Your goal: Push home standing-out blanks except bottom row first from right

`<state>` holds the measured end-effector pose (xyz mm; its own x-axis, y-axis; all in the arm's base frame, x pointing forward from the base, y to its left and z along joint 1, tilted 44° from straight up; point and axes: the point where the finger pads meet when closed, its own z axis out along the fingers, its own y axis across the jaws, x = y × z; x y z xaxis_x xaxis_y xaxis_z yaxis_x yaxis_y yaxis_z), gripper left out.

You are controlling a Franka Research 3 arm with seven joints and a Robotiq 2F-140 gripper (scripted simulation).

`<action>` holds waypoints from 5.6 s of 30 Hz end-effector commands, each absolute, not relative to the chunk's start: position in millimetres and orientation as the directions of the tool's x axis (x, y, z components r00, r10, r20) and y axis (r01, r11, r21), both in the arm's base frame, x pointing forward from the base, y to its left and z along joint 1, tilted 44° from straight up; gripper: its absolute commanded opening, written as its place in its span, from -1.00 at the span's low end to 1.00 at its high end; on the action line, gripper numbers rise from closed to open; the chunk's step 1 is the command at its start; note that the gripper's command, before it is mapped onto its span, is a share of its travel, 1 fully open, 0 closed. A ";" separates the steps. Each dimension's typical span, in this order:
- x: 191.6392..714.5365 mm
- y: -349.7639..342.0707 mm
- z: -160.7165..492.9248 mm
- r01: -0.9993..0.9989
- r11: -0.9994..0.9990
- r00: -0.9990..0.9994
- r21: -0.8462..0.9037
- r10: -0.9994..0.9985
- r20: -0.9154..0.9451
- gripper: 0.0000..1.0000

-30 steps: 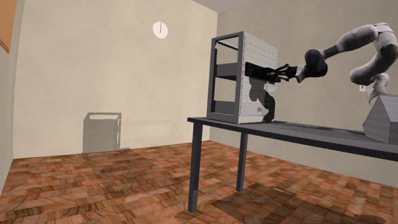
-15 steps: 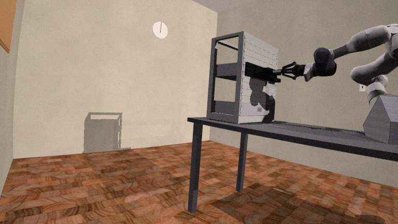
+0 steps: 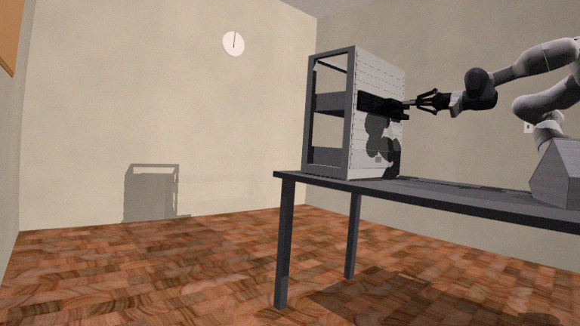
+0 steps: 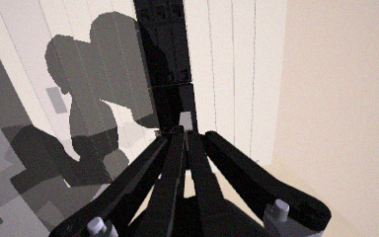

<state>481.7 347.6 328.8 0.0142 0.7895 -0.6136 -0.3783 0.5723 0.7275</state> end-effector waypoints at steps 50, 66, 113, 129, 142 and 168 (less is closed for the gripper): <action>512.5 352.1 346.0 -0.376 0.591 0.027 0.714 0.777 -0.629 -1.00; 513.6 356.5 348.2 -0.376 0.591 0.027 0.714 0.777 -0.629 -1.00; 513.8 355.7 347.4 -0.376 0.591 0.027 0.714 0.777 -0.629 -1.00; 513.8 355.7 347.4 -0.376 0.591 0.027 0.714 0.777 -0.629 -1.00; 513.8 355.5 347.2 -0.376 0.591 0.027 0.714 0.777 -0.629 -1.00; 513.9 355.0 346.6 -0.376 0.591 0.027 0.714 0.777 -0.629 -1.00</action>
